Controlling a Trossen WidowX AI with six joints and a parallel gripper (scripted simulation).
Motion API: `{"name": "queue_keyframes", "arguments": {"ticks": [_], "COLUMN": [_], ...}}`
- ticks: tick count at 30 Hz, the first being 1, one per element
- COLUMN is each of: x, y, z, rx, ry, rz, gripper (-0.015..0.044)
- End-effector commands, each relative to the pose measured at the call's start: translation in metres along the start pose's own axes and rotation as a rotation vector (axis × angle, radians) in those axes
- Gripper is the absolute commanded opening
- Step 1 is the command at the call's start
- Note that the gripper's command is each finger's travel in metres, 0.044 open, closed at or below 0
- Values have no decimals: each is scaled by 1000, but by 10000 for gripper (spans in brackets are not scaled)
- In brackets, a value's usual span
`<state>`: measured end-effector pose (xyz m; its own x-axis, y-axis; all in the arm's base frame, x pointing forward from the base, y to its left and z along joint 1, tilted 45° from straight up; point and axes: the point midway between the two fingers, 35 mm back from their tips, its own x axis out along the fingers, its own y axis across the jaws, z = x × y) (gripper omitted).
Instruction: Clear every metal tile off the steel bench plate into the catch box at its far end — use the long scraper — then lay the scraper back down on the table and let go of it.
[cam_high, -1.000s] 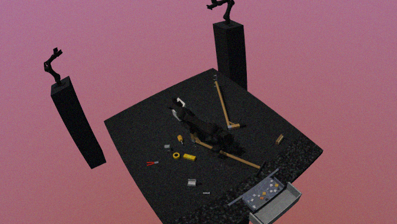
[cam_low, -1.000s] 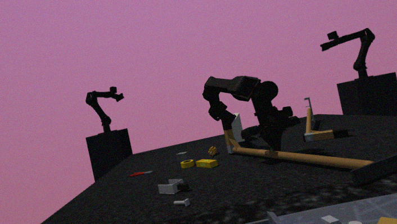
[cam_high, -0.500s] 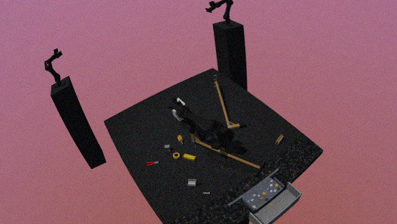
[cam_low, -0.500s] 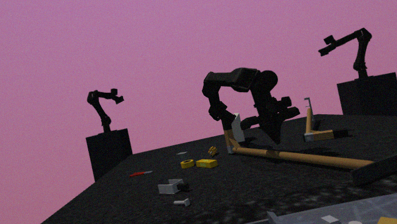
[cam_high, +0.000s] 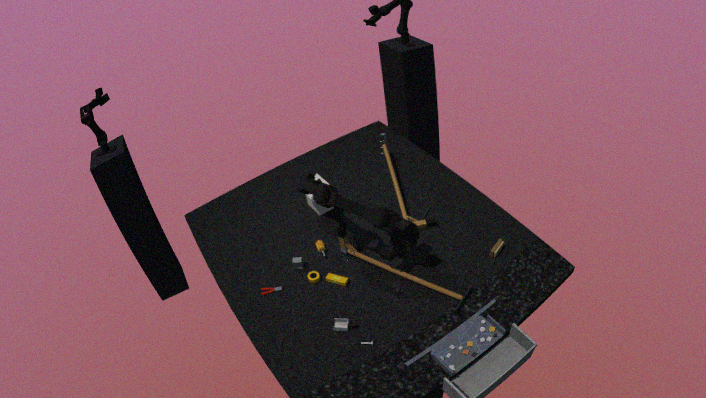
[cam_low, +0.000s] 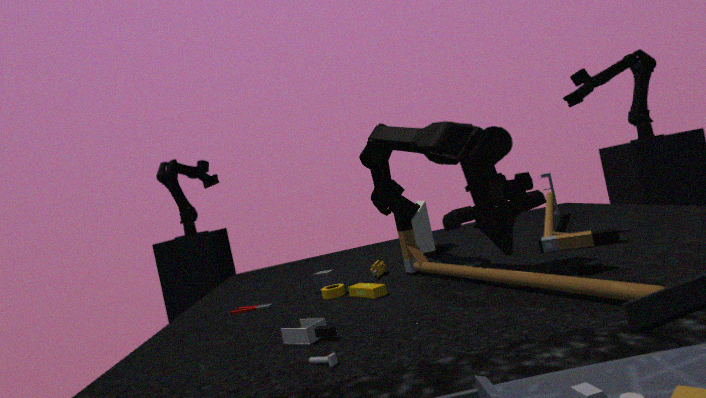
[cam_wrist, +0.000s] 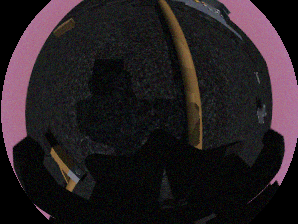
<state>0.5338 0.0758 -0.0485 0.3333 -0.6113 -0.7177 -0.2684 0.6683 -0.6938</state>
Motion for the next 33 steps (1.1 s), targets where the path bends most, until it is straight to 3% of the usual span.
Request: {"name": "queue_keyframes", "arguments": {"ticks": [1, 12, 33], "x": [4, 29, 30], "y": [-1, 0, -15], "z": [-3, -7, -3], "rx": [8, 8, 22], "ry": [4, 4, 4], "rz": [-5, -7, -10], "gripper": [0, 0, 0]}}
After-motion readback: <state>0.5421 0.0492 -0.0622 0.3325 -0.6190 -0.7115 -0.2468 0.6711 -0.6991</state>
